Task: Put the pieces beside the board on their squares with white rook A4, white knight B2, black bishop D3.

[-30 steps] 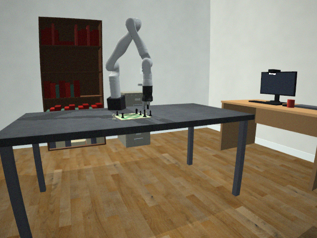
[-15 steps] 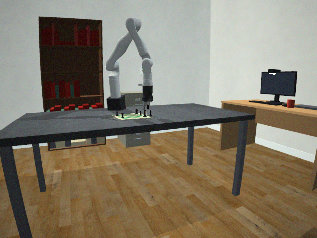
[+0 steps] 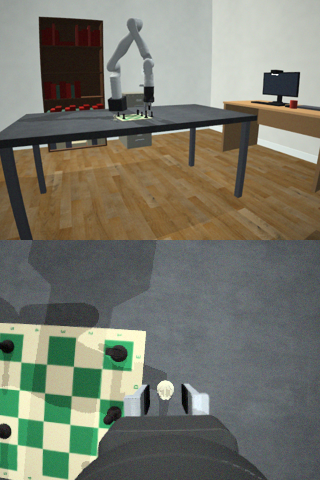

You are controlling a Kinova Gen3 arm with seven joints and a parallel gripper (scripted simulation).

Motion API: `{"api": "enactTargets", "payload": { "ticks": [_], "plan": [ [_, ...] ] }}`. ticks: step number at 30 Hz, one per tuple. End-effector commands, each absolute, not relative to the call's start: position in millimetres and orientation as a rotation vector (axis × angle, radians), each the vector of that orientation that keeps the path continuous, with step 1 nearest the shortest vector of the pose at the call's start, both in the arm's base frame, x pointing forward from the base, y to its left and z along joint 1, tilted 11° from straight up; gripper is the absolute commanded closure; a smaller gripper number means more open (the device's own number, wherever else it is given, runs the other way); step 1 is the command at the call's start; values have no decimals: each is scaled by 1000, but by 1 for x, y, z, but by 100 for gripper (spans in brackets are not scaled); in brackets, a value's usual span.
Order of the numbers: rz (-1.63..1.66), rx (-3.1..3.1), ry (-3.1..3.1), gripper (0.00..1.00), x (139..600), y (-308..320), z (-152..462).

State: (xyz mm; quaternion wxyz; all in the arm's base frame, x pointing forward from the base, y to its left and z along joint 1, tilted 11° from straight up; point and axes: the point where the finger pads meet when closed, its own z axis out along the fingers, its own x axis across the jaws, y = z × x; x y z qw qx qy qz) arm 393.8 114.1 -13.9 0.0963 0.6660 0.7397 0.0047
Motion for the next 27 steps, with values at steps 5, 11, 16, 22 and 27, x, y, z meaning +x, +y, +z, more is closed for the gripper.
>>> {"api": "enactTargets", "payload": {
  "ticks": [5, 11, 16, 22, 27],
  "plan": [
    [16, 1973, 2191, 27, 394, 115, -13],
    [16, 1973, 2191, 27, 394, 115, -13],
    [16, 1973, 2191, 27, 394, 114, -14],
    [16, 1973, 2191, 27, 395, 114, -18],
    [16, 1973, 2191, 27, 396, 113, -27]
  ]
}}
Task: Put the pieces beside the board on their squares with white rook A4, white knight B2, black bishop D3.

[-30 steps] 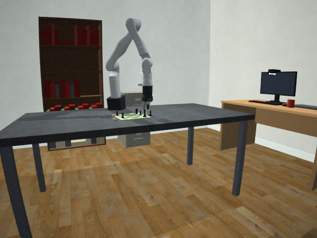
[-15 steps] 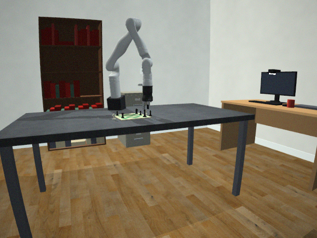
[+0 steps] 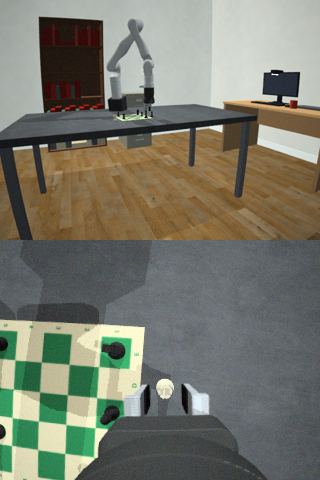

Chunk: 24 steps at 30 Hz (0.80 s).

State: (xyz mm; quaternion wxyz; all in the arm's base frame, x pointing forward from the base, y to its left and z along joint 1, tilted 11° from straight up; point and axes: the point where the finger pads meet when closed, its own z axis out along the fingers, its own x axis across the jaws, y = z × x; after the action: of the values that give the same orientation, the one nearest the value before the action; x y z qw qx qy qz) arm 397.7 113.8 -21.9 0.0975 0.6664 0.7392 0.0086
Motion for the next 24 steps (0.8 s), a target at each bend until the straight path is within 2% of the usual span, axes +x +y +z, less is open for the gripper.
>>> {"api": "enactTargets", "payload": {
  "ticks": [1, 24],
  "plan": [
    [16, 1973, 2191, 27, 397, 113, -29],
    [16, 1973, 2191, 27, 399, 111, -44]
  ]
}}
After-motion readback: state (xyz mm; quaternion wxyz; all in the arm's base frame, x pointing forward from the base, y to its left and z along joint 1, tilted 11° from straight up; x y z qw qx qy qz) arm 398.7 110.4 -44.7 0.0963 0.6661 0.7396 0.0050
